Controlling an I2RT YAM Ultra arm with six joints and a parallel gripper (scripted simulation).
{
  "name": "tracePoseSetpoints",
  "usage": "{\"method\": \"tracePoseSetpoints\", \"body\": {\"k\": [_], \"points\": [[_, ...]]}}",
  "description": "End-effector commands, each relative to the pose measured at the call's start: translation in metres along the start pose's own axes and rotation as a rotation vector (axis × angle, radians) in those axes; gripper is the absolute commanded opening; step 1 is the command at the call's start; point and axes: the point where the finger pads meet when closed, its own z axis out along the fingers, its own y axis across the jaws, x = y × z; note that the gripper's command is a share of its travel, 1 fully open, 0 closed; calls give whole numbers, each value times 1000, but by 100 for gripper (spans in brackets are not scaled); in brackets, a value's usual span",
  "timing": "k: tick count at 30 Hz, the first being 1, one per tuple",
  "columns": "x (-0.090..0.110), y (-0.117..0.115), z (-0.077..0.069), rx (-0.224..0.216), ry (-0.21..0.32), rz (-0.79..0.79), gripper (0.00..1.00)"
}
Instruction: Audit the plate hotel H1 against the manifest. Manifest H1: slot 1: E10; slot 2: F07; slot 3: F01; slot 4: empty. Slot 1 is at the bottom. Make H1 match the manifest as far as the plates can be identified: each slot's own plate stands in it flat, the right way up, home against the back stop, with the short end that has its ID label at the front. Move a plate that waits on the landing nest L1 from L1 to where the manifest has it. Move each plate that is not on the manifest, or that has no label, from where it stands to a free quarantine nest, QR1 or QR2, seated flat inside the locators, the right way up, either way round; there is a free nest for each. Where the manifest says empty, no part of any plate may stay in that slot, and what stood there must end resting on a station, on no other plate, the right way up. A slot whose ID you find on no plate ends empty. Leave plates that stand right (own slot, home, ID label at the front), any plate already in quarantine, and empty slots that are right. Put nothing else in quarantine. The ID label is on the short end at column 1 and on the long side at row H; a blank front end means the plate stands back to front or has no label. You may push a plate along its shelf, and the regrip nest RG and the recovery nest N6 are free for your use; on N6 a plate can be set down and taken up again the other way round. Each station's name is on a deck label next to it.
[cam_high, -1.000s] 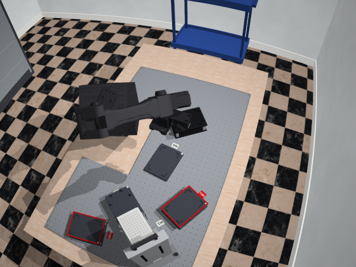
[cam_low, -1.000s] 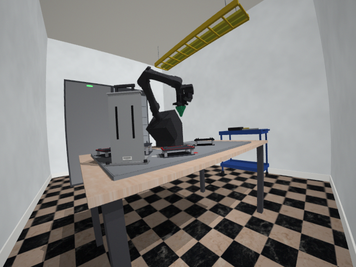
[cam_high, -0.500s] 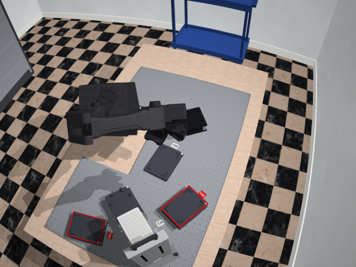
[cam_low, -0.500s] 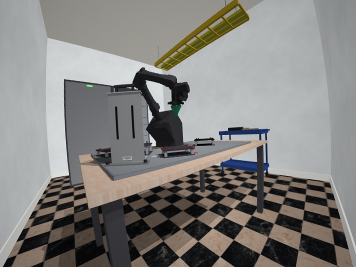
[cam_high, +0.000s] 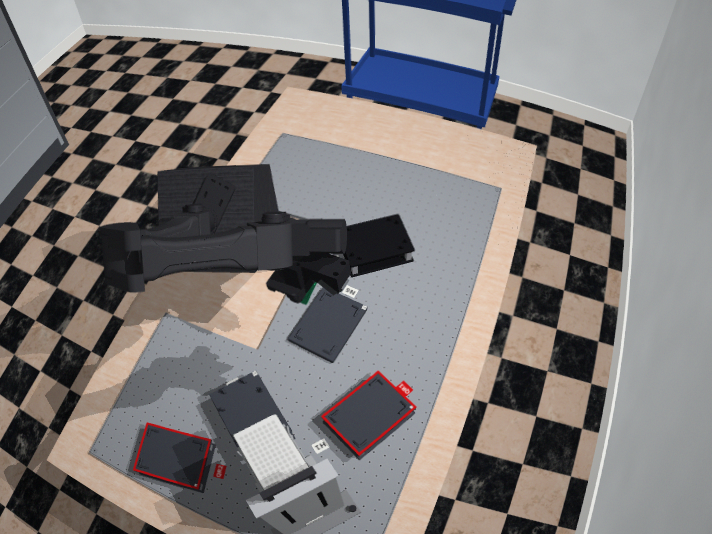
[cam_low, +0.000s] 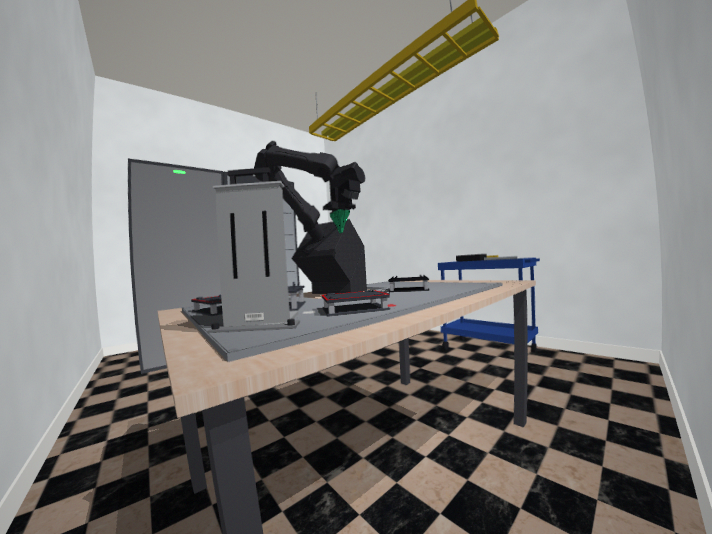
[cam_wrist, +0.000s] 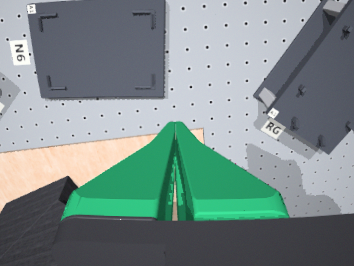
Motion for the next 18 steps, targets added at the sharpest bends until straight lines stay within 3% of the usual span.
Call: {"method": "tracePoseSetpoints", "body": {"k": [1,3,14,18], "points": [[-9,-13,-2,17,-96,51,0],[-9,-13,-2,17,-96,51,0],[-7,-50,-1,65,-231,166,0],[-9,-47,-4,70,-293,197,0]]}}
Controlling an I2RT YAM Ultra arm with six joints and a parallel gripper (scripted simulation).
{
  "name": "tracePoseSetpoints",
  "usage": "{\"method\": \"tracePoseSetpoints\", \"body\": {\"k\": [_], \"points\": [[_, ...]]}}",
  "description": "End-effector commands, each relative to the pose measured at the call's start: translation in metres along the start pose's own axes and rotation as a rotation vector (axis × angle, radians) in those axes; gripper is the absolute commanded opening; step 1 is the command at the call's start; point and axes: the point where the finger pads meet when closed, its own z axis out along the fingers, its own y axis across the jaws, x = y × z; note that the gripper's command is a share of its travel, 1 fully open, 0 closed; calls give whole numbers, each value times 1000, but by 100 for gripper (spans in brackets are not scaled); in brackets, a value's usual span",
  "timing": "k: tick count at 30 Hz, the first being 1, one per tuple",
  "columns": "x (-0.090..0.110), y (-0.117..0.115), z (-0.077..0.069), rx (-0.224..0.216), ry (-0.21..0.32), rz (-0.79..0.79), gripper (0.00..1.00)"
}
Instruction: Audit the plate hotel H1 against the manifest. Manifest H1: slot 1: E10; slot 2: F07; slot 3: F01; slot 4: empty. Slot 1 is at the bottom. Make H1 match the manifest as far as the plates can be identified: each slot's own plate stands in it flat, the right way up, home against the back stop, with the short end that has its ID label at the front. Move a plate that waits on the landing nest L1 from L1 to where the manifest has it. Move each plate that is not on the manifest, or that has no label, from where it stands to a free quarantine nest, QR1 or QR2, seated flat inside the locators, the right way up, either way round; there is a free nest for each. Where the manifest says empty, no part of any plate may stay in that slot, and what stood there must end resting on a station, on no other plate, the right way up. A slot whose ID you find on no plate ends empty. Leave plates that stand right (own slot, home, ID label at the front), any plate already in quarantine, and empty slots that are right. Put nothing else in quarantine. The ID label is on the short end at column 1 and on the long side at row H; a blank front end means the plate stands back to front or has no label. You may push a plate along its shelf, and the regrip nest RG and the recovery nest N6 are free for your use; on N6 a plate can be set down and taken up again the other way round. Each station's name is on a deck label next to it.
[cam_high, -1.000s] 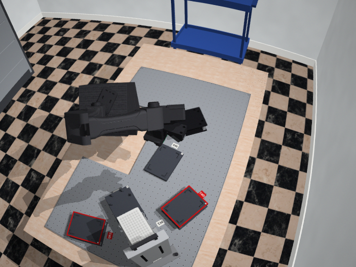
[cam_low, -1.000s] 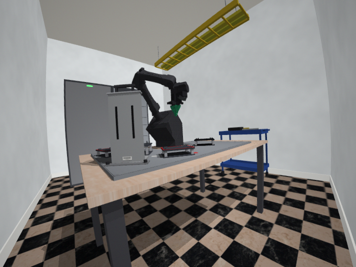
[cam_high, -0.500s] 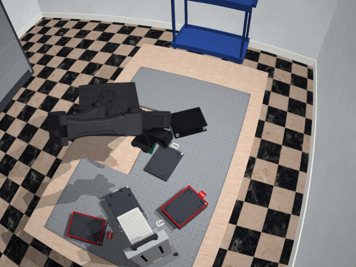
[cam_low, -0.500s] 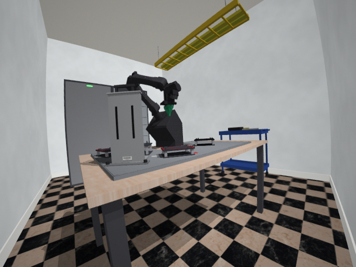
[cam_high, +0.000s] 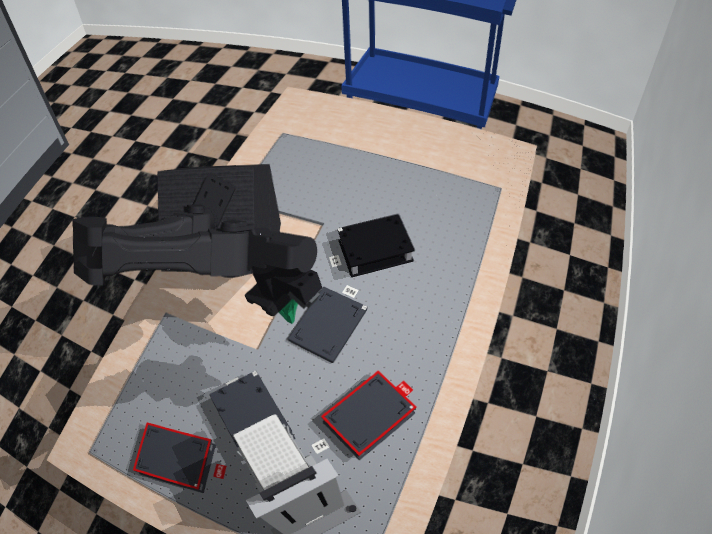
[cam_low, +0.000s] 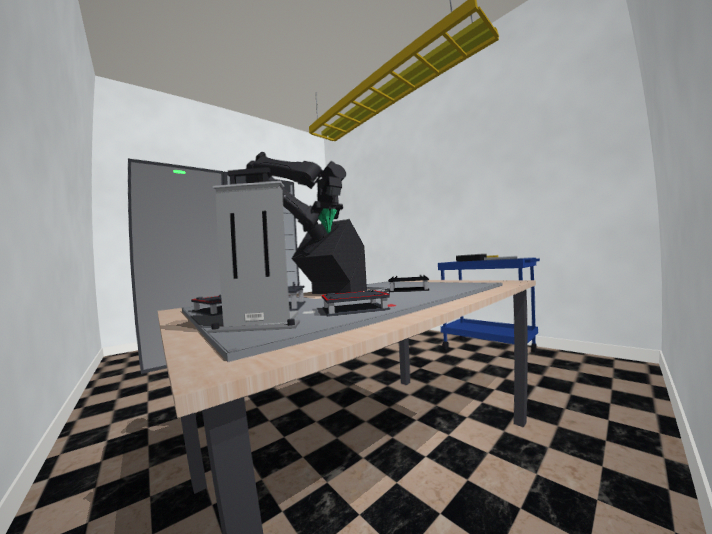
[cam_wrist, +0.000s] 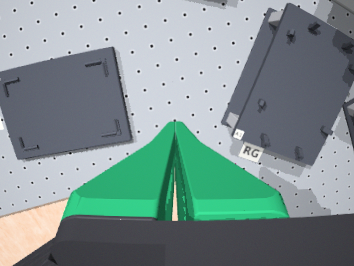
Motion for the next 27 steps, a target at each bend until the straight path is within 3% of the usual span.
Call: {"method": "tracePoseSetpoints", "body": {"k": [1,17,19,27], "points": [[-13,2,-4,-5,-99,34,0],[-12,1,-4,55,-281,193,0],[-12,1,-4,55,-281,193,0],[-8,7,0,89,-363,245,0]]}}
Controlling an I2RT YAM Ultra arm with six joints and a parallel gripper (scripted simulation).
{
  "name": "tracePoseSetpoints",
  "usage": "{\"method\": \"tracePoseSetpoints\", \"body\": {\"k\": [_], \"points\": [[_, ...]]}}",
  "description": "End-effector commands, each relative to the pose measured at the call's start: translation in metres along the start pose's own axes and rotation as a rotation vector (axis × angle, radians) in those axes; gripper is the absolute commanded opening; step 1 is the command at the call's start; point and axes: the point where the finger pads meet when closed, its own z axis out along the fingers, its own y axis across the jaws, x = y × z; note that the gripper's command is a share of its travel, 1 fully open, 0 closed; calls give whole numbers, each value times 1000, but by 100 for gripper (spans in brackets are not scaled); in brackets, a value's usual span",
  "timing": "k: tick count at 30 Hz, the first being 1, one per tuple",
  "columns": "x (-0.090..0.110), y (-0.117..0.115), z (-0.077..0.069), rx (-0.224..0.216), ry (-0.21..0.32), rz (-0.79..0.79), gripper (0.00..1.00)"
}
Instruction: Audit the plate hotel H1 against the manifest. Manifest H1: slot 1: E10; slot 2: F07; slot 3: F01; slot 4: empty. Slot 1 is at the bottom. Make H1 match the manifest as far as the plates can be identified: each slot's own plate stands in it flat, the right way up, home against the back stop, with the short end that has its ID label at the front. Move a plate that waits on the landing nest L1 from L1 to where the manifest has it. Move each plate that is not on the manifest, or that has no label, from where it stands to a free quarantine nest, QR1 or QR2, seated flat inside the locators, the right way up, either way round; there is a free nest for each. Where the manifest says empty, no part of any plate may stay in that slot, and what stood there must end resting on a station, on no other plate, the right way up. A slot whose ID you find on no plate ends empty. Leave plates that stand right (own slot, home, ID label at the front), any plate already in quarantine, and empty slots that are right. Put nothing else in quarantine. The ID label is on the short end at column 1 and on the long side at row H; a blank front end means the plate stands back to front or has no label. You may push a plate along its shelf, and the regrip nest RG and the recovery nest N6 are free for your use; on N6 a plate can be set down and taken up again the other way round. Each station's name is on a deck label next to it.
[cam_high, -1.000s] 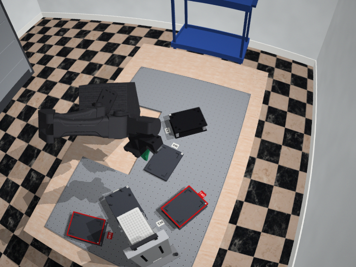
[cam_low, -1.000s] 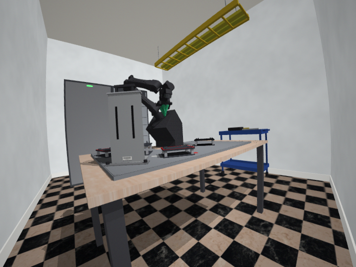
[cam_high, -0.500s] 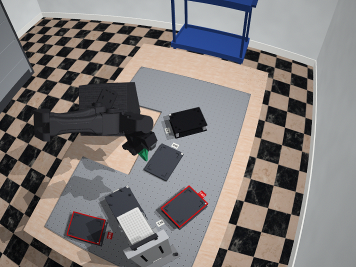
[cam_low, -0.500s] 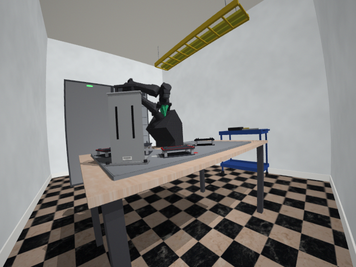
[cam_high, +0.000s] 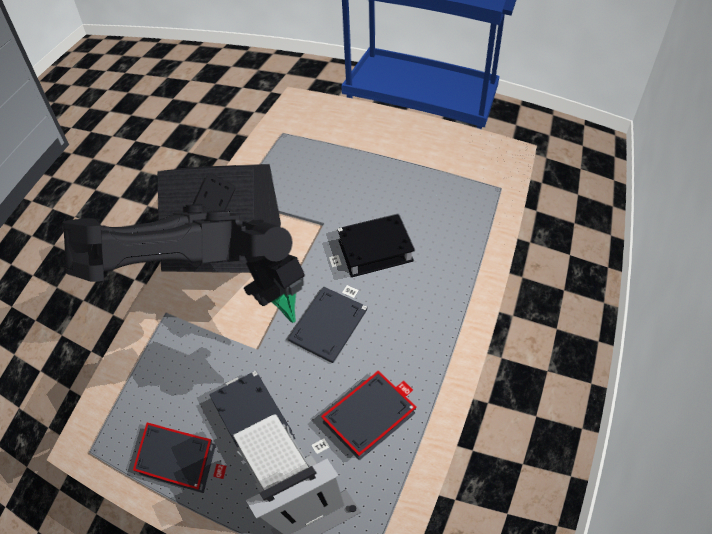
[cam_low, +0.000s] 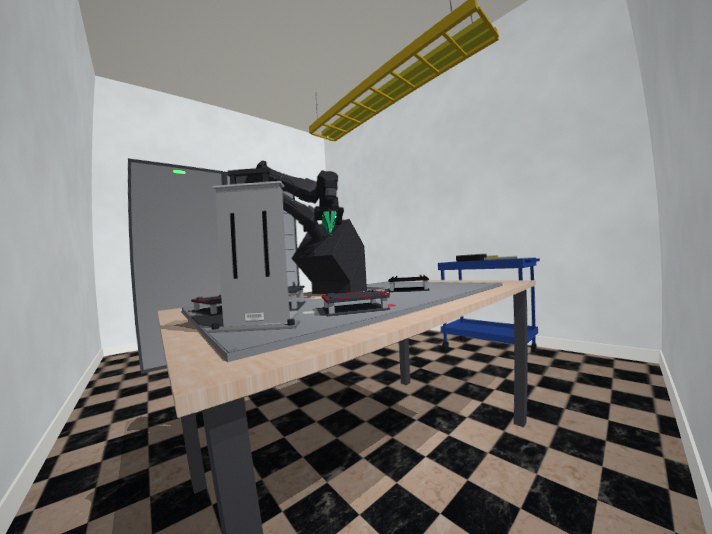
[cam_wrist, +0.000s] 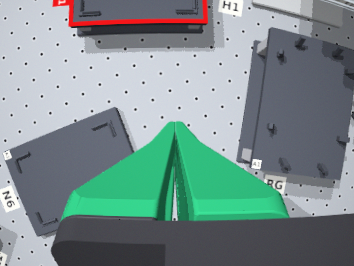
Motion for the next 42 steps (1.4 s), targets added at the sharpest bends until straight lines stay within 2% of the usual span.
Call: {"method": "tracePoseSetpoints", "body": {"k": [1,7,16,17,18,21,24,26,42], "points": [[-11,3,-1,14,-109,63,0],[-11,3,-2,38,-182,125,0],[-12,4,-1,32,-193,131,0],[-10,-3,2,47,-185,134,0],[-15,-12,-1,50,-200,167,0],[-16,-21,0,50,-200,167,0],[-27,-34,1,52,-207,178,0],[-27,-34,1,52,-207,178,0],[-27,-86,2,57,-215,186,0]]}}
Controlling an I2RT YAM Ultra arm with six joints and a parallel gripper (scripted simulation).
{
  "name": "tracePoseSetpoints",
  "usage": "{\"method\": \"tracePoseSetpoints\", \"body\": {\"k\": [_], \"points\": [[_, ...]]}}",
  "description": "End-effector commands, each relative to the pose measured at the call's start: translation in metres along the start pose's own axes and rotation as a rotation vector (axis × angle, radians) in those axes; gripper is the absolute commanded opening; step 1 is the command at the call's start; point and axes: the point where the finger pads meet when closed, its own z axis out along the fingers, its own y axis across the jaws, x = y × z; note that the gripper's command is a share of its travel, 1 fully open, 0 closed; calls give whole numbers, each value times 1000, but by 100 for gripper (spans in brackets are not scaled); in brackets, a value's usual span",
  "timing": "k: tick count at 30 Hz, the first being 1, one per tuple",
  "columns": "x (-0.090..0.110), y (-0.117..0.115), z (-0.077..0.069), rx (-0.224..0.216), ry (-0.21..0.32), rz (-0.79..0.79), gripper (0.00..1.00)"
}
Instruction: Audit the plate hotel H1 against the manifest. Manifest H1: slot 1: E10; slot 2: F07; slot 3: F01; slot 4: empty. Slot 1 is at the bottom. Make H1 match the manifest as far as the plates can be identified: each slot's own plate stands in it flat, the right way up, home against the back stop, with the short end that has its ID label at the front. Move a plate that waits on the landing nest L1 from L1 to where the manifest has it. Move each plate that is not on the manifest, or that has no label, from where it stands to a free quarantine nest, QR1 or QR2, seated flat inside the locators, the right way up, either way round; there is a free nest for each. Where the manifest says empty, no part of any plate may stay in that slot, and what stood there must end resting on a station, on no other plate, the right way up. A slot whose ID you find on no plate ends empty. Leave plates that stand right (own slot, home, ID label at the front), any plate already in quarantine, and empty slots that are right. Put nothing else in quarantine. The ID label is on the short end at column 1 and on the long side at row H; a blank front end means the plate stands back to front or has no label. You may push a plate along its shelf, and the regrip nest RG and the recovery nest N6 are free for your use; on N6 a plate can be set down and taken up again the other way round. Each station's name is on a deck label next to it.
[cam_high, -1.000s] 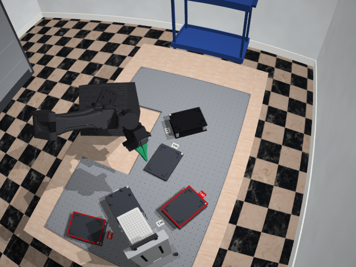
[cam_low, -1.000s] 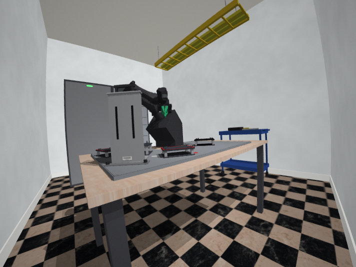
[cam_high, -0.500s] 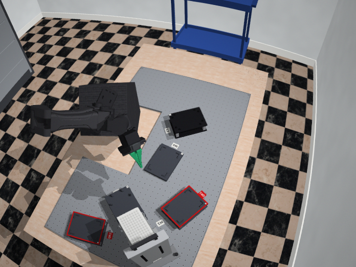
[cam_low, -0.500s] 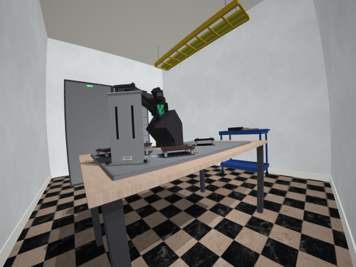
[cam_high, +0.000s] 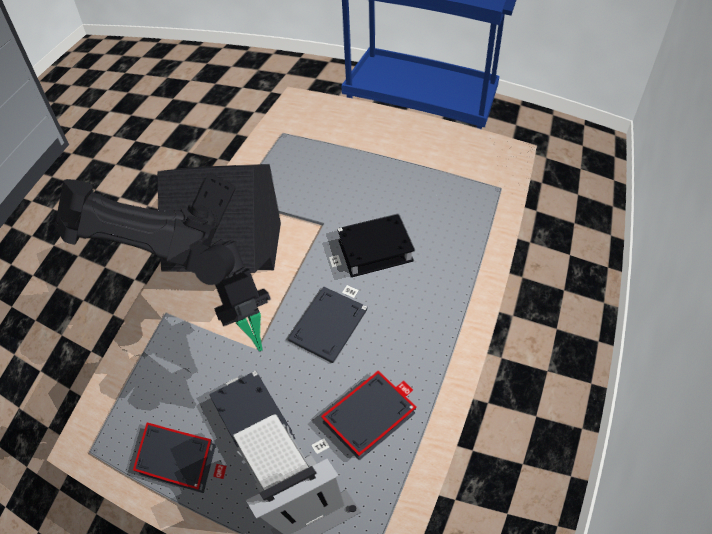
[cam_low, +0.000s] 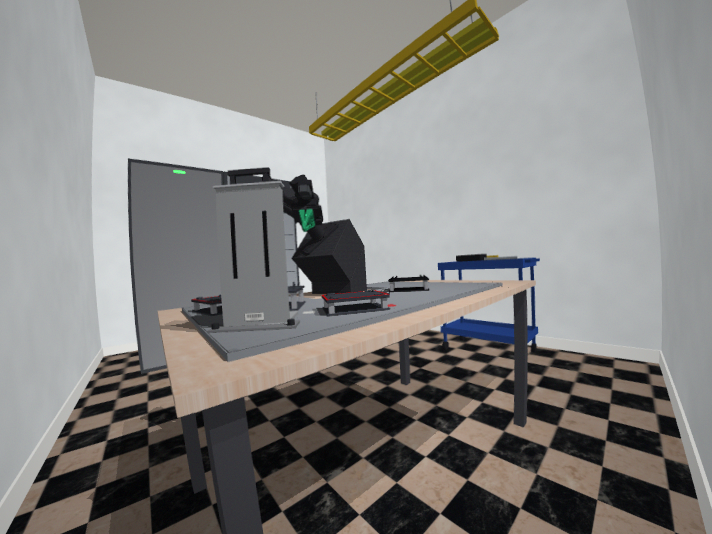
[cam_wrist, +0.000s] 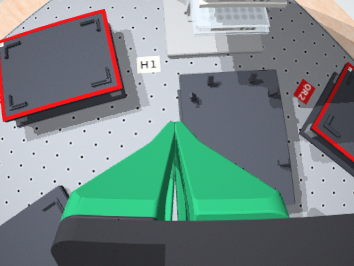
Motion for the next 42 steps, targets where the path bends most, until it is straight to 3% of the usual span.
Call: {"method": "tracePoseSetpoints", "body": {"k": [1,27,29,42], "points": [[-10,2,0,-69,-5,-15,0],[-18,-78,5,-63,-18,-45,0],[-11,-81,10,-77,16,-49,0],[-17,-84,11,-71,-10,-46,0]]}}
